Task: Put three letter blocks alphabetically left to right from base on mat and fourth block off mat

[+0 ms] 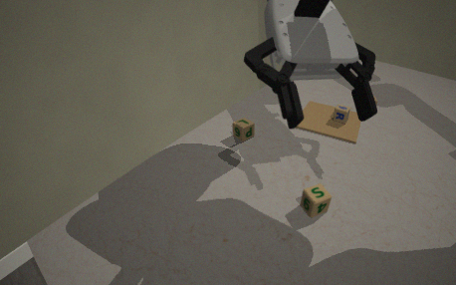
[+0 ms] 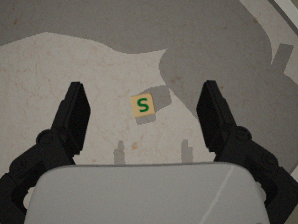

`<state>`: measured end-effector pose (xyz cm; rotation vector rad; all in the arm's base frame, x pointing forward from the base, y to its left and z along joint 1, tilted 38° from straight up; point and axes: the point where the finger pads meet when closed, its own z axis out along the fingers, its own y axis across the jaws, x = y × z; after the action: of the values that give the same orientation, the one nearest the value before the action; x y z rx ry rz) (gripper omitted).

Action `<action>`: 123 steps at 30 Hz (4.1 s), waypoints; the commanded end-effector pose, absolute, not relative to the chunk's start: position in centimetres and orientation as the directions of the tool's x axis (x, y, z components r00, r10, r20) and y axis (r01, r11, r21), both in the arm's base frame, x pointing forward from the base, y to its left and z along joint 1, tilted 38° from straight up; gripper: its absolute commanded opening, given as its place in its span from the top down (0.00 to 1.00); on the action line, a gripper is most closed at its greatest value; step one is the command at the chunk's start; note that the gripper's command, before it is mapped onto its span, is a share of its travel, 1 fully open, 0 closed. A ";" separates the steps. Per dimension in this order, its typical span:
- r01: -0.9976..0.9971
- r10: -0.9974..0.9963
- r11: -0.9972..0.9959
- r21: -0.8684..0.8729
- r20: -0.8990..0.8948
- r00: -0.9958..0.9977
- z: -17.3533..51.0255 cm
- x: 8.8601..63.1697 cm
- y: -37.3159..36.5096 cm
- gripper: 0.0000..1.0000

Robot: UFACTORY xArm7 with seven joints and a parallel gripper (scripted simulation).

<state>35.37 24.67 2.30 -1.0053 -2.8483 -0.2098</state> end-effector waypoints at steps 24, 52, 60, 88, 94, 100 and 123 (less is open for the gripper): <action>0.628 0.613 0.772 0.094 0.151 -0.776 2.4 35.4 24.8 0.00; 0.629 0.616 0.772 0.089 0.137 -0.776 12.9 48.9 19.9 0.00; 0.628 0.613 0.772 0.094 0.152 -0.776 15.5 50.9 18.4 0.00; 0.628 0.613 0.772 0.094 0.152 -0.776 15.5 50.9 18.4 0.00; 0.628 0.613 0.772 0.094 0.152 -0.776 15.5 50.9 18.4 0.00; 0.628 0.613 0.772 0.094 0.152 -0.776 15.5 50.9 18.4 0.00; 0.629 0.612 0.772 0.097 0.155 -0.775 15.6 50.7 17.8 0.00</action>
<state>50.73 17.94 15.37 -1.0036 -2.8461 -0.2121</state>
